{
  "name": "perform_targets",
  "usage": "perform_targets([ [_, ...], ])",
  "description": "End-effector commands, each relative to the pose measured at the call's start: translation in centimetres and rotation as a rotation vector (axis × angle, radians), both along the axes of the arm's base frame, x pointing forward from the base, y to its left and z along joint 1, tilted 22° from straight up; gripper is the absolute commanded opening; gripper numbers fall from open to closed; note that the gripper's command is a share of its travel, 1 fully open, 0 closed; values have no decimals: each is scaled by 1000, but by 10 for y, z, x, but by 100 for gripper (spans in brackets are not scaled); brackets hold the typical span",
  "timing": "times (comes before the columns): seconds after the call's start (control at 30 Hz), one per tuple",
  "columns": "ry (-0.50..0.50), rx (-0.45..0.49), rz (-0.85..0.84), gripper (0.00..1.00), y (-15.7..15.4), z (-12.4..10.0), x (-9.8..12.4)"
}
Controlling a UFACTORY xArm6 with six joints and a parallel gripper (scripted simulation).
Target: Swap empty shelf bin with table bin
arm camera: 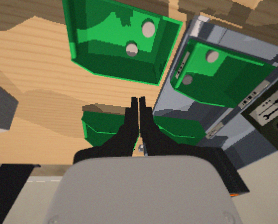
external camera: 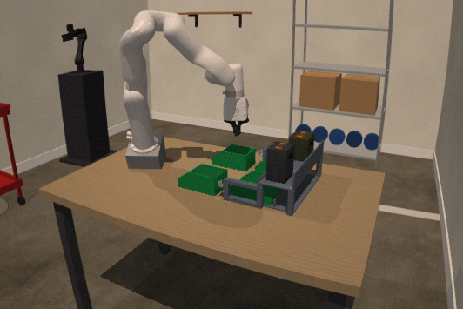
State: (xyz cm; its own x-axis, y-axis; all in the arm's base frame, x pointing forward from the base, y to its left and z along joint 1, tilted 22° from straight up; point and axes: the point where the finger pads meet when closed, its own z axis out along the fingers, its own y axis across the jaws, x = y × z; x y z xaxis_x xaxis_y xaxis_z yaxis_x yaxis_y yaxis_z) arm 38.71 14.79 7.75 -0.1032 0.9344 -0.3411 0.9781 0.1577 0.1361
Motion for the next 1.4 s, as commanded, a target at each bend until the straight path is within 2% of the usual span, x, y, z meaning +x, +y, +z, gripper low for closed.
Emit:
perform_targets([
  [0.0,104,-46,254,0,41,-17,-3],
  [0.2,198,-103,540,0,75,-34,-13],
  [0.3,246,-132,678,0,82,-37,-16],
  [0.37,246,-132,678,0,82,-37,-16],
  [0.4,295,-160,809,0,83,-37,-16],
  [0.5,336,-183,913,0,83,-38,-16],
  [0.53,353,-192,953,26,83,-38,-16],
  [0.73,474,-232,1194,26,83,-38,-16],
  [1.37,480,-233,1203,26,83,-38,-16],
])
